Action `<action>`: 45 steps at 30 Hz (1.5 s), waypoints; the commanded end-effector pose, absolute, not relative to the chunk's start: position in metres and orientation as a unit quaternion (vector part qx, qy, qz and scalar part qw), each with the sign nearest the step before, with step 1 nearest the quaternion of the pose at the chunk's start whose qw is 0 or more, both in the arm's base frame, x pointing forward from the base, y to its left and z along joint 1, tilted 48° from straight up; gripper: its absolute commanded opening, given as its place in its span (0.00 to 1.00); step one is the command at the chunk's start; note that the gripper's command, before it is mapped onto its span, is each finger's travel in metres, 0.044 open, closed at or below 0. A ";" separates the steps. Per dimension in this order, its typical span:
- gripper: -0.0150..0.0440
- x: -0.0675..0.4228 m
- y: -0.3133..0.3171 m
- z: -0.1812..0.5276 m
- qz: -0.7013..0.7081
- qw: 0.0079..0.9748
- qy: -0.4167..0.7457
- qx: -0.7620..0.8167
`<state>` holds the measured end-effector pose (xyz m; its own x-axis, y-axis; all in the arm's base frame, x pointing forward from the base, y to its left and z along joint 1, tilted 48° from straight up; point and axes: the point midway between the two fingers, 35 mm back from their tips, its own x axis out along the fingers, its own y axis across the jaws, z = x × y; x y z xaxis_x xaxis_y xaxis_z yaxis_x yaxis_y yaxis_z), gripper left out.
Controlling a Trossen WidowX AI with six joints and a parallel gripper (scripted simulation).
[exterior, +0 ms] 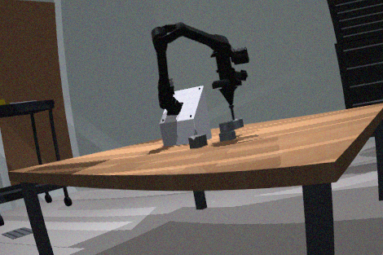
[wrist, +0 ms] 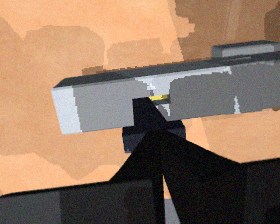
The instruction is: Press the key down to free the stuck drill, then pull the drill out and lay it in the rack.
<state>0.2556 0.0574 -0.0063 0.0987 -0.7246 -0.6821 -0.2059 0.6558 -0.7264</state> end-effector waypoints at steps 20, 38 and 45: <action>0.25 0.255 0.056 -0.010 -0.201 0.643 0.641 -0.368; 0.25 0.257 0.052 -0.012 -0.201 0.643 0.641 -0.368; 0.25 0.258 0.050 -0.014 -0.201 0.643 0.641 -0.368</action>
